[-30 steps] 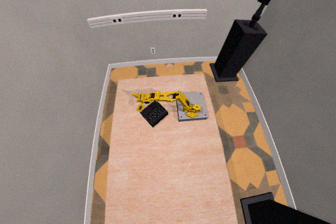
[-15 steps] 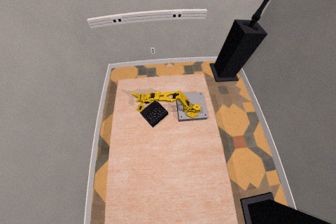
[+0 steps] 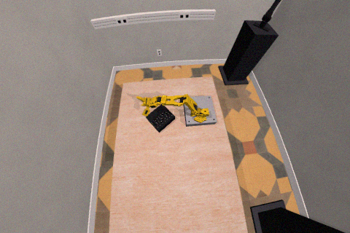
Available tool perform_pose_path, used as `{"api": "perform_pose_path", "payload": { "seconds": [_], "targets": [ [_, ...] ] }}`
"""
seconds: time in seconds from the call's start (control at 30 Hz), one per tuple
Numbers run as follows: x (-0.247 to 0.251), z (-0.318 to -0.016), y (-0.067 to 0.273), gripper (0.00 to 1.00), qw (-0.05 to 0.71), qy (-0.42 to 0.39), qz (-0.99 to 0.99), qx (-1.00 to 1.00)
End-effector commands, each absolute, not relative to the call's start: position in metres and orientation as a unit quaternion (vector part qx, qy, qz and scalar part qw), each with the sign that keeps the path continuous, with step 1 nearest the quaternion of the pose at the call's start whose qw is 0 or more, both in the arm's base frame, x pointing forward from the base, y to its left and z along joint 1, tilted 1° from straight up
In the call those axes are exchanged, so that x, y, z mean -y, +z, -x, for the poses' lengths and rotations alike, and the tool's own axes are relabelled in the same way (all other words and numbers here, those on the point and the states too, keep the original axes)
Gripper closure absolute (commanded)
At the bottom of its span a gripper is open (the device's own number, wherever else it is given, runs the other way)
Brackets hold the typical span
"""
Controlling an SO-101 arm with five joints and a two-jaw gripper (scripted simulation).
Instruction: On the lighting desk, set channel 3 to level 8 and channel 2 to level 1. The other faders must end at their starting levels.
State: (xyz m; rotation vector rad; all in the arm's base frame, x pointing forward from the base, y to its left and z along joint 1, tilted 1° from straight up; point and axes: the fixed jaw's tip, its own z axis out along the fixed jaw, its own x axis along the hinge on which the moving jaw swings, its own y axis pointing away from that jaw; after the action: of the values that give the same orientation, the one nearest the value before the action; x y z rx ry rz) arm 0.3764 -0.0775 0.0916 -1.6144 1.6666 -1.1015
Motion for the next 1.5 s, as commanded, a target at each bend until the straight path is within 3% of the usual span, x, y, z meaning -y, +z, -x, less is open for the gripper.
{"api": "perform_pose_path", "payload": {
  "seconds": [0.0, 0.6, 0.63, 1.47],
  "targets": [
    [0.0775, -0.3763, 0.0940, 0.00, 0.285, -0.413, 0.602, -0.622],
    [0.0775, -0.3763, 0.0940, 0.00, 0.285, -0.413, 0.602, -0.622],
    [0.0775, -0.3763, 0.0940, 1.00, 0.285, -0.413, 0.602, -0.622],
    [0.0750, -0.3680, 0.0997, 1.00, 0.309, -0.367, 0.545, -0.687]
  ]
}}
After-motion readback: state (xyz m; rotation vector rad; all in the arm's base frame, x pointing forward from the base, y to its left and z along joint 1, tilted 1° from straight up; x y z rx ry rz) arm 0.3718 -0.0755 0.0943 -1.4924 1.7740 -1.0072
